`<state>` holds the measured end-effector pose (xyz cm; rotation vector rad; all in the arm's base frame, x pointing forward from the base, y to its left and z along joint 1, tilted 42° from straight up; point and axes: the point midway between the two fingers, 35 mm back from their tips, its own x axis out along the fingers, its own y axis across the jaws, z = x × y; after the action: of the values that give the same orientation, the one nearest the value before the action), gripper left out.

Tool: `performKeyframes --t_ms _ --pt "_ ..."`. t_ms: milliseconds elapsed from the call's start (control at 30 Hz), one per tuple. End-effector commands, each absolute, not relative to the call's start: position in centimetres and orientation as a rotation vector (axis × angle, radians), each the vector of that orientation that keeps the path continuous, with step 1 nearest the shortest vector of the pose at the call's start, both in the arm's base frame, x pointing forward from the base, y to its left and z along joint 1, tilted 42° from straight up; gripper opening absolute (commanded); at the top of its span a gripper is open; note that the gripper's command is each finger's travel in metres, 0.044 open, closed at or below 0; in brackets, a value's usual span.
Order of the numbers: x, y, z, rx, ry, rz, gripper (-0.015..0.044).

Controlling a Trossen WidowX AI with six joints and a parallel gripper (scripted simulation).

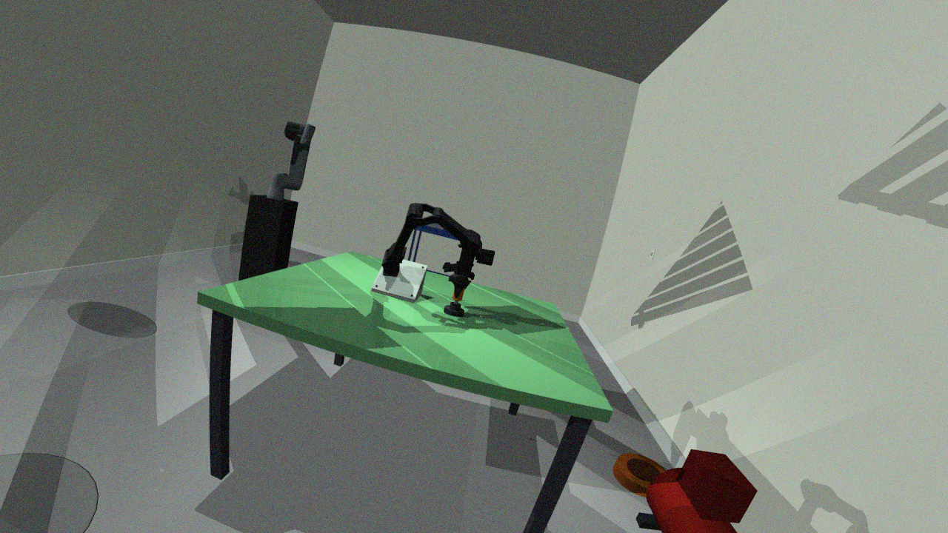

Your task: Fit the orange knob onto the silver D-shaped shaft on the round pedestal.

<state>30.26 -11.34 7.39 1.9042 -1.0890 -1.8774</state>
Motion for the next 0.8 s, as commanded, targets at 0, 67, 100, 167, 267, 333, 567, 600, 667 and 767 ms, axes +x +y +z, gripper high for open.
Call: performKeyframes --t_ms 0,67,100,167,267,333,567,600,667,767 --pt "30.44 -11.27 7.73 1.903 -1.081 -1.875 0.0000" --pt "30.45 -11.28 7.74 1.882 -1.038 -1.882 0.0000" --pt "30.46 -11.29 7.75 1.866 -1.005 -1.887 0.0000" --pt "30.48 -11.33 7.76 1.824 -0.922 -1.898 0.0000" --pt "30.46 -11.44 7.69 1.790 -0.857 -1.904 0.0000" --pt "30.43 -11.45 7.63 1.790 -0.857 -1.904 0.0000" --pt "30.33 -11.43 7.44 1.790 -0.857 -1.904 0.0000" --pt "30.30 -11.42 7.41 1.790 -0.857 -1.904 0.0000" --pt "30.24 -11.40 7.38 1.790 -0.857 -1.904 0.0000" --pt "30.16 -11.37 7.39 1.790 -0.857 -1.904 0.0000"
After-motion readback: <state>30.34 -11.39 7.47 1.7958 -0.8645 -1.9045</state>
